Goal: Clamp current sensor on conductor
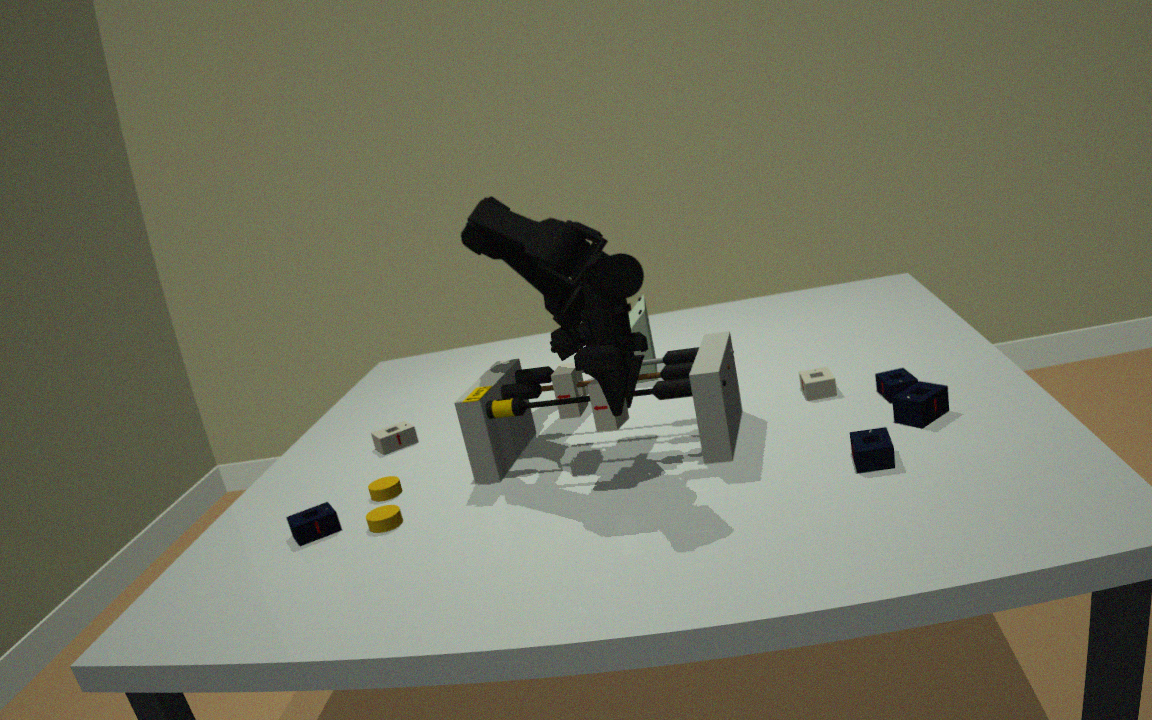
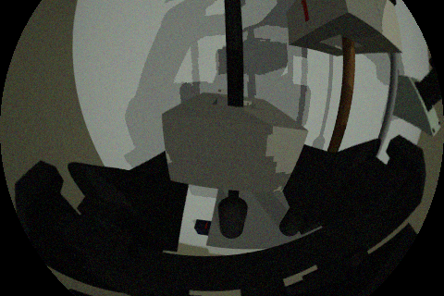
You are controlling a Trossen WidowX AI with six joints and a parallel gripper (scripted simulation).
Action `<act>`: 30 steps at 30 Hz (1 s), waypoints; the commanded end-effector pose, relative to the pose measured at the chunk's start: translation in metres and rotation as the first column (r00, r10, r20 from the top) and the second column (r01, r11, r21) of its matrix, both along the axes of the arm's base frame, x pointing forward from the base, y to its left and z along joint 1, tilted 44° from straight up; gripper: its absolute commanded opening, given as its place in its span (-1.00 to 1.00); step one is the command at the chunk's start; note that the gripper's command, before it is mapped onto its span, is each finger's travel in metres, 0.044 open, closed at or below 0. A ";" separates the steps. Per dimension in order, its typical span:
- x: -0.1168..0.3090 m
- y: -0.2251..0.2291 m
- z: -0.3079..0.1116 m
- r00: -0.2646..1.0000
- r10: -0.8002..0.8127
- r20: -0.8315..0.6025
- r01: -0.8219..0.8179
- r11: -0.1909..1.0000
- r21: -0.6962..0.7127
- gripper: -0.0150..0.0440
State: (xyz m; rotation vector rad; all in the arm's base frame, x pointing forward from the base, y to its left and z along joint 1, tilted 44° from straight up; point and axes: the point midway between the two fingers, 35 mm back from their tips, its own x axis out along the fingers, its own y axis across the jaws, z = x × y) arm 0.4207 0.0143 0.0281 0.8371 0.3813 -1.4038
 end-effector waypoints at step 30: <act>-0.001 0.000 0.000 0.999 -0.038 -0.035 0.038 0.999 0.013 0.43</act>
